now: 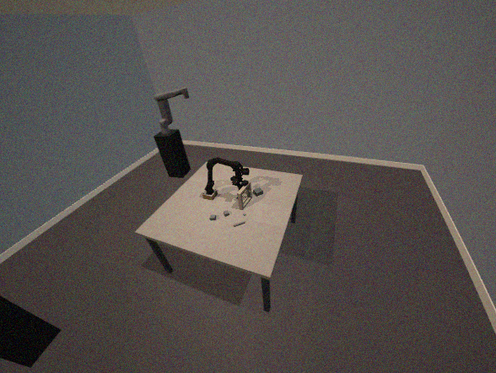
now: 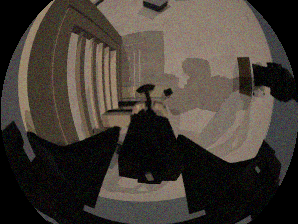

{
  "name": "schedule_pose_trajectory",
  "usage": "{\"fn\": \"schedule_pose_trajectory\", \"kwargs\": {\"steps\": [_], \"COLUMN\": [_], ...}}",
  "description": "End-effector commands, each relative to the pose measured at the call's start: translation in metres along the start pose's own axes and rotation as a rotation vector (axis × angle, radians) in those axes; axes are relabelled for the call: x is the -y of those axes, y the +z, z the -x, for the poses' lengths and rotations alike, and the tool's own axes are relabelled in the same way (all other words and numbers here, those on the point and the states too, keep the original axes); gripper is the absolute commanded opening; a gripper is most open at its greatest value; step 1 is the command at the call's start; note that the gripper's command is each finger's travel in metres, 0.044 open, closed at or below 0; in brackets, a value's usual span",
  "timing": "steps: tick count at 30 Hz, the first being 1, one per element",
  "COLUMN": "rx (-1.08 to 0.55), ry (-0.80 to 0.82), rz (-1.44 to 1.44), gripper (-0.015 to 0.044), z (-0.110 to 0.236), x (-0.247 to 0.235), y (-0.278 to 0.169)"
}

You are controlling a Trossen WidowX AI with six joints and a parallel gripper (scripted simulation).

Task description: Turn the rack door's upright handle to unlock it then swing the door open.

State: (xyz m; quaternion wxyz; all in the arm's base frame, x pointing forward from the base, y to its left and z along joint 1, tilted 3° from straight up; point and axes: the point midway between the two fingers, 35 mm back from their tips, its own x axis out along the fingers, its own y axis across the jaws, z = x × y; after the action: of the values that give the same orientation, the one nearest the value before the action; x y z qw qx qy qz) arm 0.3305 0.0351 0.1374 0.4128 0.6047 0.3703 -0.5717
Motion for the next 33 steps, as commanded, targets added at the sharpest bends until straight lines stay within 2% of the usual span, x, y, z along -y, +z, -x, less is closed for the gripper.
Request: {"fn": "schedule_pose_trajectory", "kwargs": {"steps": [1, 33], "rx": [0.006, 0.006], "ry": [-0.003, -0.003], "rz": [-0.008, -0.008], "gripper": [0.0253, 0.0039], "z": [-0.0013, -0.0013], "x": [0.0007, 0.0007], "y": [0.001, 0.001]}}
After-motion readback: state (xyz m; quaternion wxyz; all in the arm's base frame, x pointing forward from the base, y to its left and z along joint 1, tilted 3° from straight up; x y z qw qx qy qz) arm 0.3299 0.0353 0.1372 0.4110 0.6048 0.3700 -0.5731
